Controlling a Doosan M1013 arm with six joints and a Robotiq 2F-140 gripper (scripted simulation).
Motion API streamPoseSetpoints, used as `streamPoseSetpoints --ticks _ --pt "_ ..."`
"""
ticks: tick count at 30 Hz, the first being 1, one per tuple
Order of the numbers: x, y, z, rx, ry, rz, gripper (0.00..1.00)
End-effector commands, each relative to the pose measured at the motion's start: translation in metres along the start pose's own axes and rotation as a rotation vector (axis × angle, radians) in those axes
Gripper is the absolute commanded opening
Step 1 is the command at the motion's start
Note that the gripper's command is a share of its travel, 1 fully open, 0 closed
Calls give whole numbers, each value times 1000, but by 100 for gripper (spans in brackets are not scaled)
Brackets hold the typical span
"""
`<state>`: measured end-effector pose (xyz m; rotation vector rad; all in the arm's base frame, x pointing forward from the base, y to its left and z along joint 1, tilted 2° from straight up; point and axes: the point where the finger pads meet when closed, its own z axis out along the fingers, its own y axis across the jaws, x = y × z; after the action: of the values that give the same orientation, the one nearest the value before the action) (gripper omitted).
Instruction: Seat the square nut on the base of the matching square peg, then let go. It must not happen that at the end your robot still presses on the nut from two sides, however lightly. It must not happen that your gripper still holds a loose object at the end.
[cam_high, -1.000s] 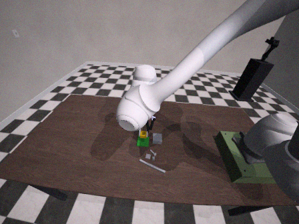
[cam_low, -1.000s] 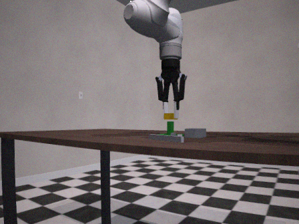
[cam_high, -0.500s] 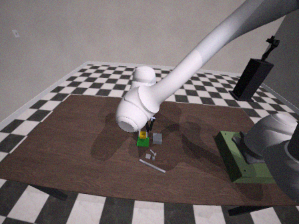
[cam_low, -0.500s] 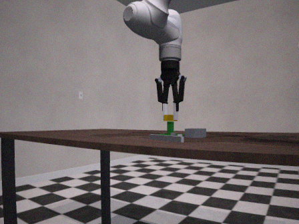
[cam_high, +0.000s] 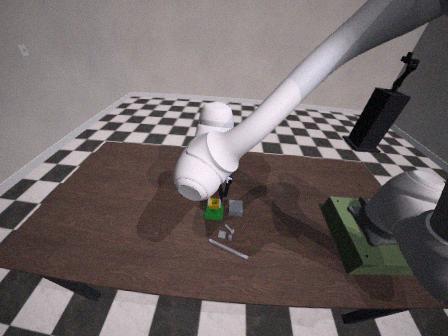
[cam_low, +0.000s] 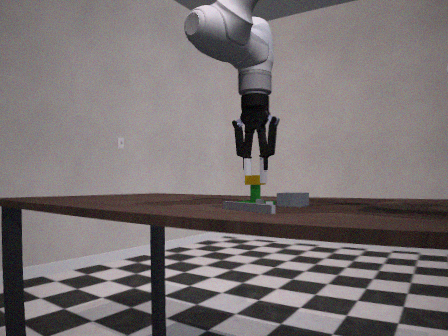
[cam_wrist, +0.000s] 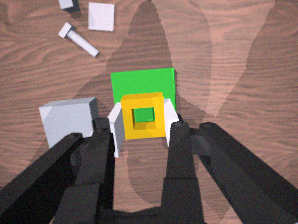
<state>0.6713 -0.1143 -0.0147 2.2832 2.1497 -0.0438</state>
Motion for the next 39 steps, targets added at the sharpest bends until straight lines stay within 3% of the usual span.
streamPoseSetpoints --ticks 1,12,19,39 --pt "0 0 0 0 0 0 0" --pt "0 0 11 0 0 0 0" --pt "0 -1 43 0 0 0 0" --pt "0 -1 44 0 0 0 0"
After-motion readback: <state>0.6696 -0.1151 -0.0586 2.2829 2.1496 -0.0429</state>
